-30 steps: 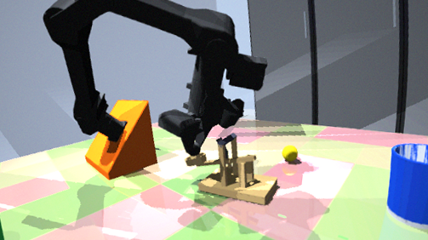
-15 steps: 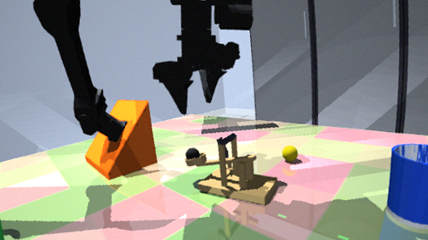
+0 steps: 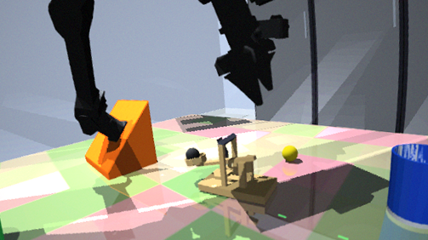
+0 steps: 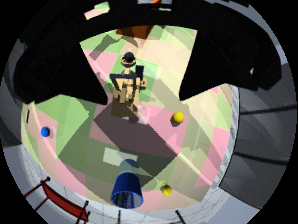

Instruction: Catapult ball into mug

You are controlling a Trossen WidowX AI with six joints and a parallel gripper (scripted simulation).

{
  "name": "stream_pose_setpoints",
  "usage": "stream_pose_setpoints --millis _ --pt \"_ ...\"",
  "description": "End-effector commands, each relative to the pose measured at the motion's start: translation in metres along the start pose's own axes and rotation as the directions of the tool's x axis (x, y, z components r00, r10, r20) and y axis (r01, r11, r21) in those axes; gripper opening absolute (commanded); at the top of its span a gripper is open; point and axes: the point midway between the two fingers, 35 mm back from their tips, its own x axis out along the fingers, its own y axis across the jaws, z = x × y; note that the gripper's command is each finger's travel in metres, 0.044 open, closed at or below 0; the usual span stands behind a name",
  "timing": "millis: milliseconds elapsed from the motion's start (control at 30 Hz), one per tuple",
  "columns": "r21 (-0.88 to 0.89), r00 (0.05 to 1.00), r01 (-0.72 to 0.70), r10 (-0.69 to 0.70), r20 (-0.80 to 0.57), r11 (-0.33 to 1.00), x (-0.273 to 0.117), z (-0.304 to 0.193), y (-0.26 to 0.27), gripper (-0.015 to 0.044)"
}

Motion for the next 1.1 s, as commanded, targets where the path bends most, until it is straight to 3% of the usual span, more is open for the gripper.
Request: stream_pose_setpoints --millis 0,500,1067 --pt "-0.021 0.990 0.006 -0.003 0.139 1.000 -0.003 0.037 -0.001 0.0440" --pt "-0.029 0.826 0.172 -0.128 0.549 0.985 -0.036 0.135 -0.033 0.0440" --pt "-0.025 0.814 0.185 -0.139 0.563 0.982 -0.038 0.139 -0.035 0.0440"
